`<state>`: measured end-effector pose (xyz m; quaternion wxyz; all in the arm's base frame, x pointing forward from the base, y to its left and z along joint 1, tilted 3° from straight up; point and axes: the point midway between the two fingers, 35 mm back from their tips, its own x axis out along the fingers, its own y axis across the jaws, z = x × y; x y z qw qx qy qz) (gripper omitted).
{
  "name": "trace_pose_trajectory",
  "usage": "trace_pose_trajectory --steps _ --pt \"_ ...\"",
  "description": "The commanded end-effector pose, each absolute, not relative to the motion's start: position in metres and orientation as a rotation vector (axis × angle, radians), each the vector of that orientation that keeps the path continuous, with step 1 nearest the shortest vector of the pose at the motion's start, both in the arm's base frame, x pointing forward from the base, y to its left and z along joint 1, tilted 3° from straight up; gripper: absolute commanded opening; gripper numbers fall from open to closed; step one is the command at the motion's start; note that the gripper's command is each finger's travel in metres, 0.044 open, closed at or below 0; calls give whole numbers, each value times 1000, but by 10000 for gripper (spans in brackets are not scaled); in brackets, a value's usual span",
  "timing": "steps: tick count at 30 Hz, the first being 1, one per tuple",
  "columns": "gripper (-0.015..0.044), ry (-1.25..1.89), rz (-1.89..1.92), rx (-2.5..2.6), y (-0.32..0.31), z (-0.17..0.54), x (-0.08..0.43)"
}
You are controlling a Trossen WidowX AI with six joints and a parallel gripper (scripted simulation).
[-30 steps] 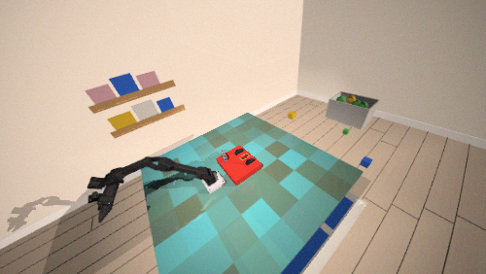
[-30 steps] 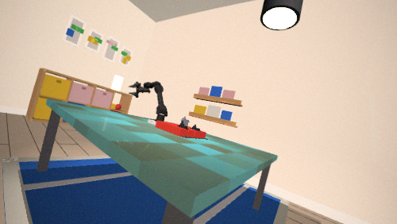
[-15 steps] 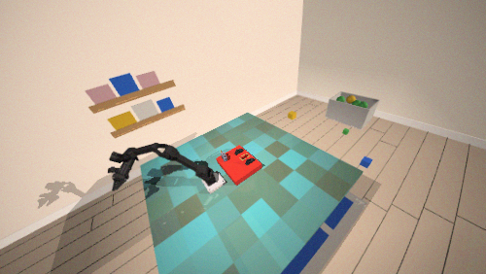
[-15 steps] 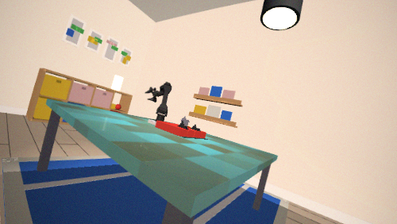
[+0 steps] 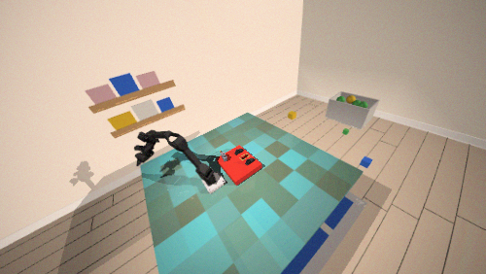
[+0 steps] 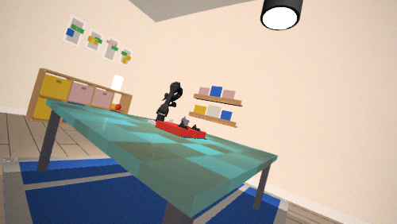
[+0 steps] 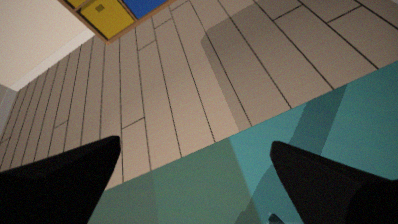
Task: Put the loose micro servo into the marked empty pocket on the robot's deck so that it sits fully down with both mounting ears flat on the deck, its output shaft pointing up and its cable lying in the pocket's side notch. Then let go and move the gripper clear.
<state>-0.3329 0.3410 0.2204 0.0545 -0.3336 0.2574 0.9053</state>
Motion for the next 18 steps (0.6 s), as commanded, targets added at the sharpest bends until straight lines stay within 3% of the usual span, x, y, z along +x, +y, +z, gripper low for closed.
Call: trace_pose_trajectory --steps 1,10,18 --pt "440 760 2630 -1001 362 222 -285" --pt "440 766 2304 -997 390 215 -154" --pt "440 804 2002 -1014 376 205 -34"
